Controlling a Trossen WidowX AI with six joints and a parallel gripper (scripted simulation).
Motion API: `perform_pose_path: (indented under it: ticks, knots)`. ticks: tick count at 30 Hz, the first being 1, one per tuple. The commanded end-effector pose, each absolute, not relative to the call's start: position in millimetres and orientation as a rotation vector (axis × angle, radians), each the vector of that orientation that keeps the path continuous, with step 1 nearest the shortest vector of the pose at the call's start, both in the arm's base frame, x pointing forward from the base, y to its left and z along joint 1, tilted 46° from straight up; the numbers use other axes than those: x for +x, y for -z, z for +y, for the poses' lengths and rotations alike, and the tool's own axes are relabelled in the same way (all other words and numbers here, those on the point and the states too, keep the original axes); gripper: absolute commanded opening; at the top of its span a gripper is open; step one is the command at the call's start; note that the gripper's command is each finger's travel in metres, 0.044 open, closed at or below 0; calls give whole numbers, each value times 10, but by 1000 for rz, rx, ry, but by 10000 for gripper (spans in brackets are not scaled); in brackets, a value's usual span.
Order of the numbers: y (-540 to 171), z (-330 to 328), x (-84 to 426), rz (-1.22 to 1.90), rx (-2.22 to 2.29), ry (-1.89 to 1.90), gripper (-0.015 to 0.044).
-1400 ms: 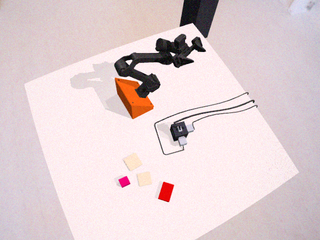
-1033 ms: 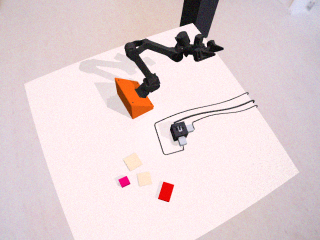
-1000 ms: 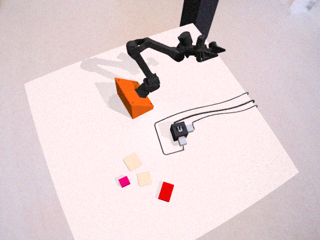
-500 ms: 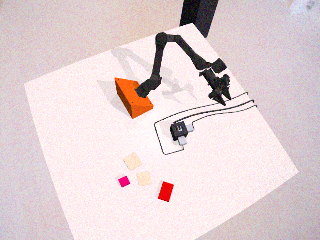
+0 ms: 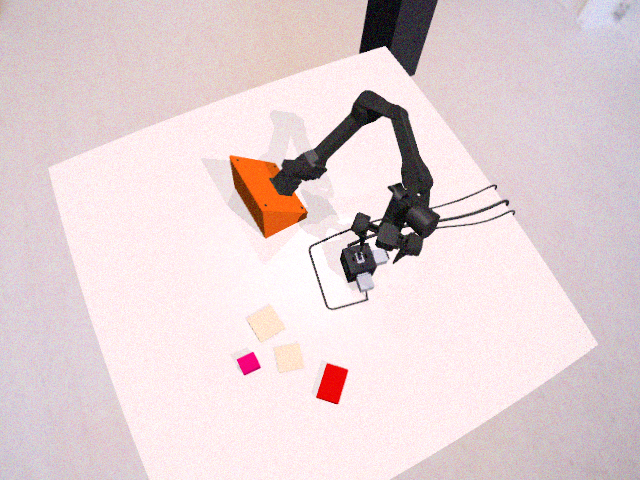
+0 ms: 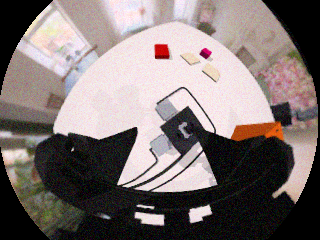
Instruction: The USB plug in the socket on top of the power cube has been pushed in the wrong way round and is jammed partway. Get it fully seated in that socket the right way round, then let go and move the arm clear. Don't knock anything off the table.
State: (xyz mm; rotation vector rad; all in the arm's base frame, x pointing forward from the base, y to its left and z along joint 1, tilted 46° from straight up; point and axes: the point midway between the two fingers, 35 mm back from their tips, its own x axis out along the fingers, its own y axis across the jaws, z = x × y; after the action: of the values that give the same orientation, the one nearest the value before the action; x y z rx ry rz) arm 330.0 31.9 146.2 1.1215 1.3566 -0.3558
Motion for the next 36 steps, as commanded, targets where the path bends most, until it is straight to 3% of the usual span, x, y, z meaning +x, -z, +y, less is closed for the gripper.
perform_pose_path:
  ticks: [1,36]
  knots:
    - [-1281,-81,3065,1688,1752,822,440]
    - [-1125,-13,3032,1740,1894,926,440]
